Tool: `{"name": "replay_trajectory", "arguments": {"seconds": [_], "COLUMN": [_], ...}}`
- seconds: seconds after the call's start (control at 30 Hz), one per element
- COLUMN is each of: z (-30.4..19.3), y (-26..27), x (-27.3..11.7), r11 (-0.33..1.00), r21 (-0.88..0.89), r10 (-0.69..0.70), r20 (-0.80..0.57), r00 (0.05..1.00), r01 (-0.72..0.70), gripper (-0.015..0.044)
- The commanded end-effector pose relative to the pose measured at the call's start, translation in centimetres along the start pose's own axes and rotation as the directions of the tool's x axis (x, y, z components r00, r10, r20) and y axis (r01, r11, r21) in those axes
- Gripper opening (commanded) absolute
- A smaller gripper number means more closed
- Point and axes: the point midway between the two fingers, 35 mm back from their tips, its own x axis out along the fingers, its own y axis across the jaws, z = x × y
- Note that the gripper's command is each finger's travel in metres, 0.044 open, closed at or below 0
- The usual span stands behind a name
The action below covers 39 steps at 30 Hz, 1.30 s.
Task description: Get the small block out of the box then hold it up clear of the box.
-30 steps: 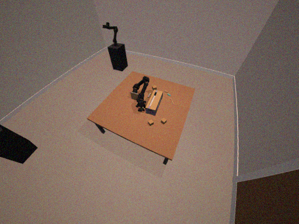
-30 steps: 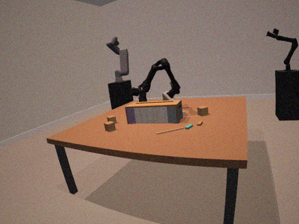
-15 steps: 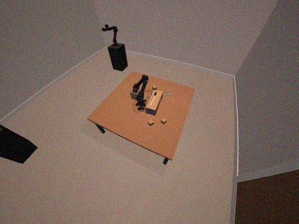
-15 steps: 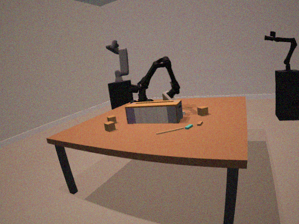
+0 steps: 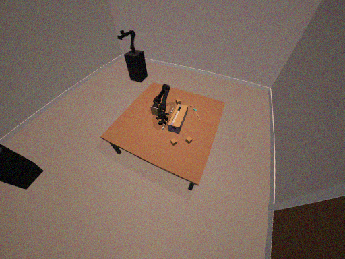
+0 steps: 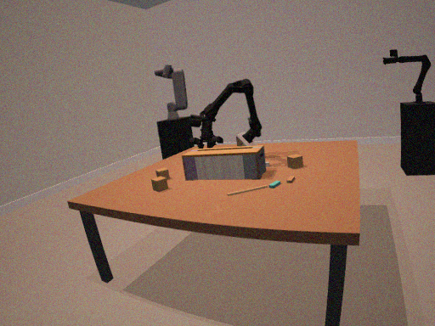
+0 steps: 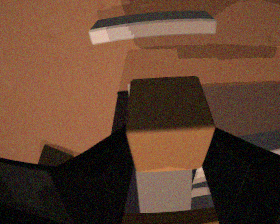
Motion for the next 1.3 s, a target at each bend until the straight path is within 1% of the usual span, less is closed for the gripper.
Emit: {"name": "replay_trajectory", "arguments": {"seconds": [0.0, 0.33, 0.67, 1.27], "z": [-0.7, -1.7, -2.1, -2.1], "y": [-0.3, -1.2, -2.4, -2.5], "x": [-1.7, -5.3, -8.7, -8.9], "r11": [0.996, 0.95, 0.855, 0.847], "r21": [0.078, 0.28, 0.474, 0.487], "r10": [0.045, 0.147, 0.25, 0.256], "r20": [-0.007, -0.014, -0.023, -0.024], "r00": [0.999, 0.989, 0.968, 0.966], "r01": [-0.044, -0.138, -0.209, -0.213], "gripper": [0.0, 0.0, 0.0, 0.0]}}
